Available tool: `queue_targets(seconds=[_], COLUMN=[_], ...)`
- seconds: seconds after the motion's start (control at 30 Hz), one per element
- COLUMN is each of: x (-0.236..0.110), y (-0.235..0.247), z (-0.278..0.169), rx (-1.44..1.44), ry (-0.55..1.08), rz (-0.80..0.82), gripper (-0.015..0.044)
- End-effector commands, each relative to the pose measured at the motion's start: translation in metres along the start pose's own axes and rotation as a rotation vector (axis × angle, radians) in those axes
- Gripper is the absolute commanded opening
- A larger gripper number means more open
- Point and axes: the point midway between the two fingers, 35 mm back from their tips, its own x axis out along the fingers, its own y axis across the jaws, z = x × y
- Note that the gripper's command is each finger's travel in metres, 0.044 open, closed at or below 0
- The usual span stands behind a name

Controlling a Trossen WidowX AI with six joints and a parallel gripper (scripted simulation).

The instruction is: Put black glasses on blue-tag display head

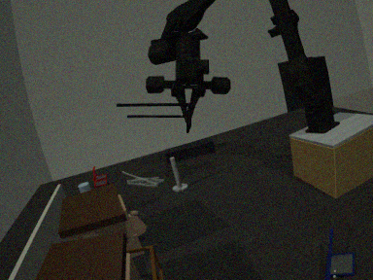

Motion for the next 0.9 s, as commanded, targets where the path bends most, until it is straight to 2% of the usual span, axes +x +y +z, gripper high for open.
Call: queue_targets(seconds=[0.0,0.67,0.87], x=[-0.009,-0.057,-0.055], y=[-0.001,0.002,0.002], z=[-0.010,-0.055,-0.054], rx=[-0.105,-0.583,-0.555], ry=[-0.012,0.055,0.055], rz=[-0.042,-0.237,-0.224], gripper=[0.0000,0.0000,0.0000])
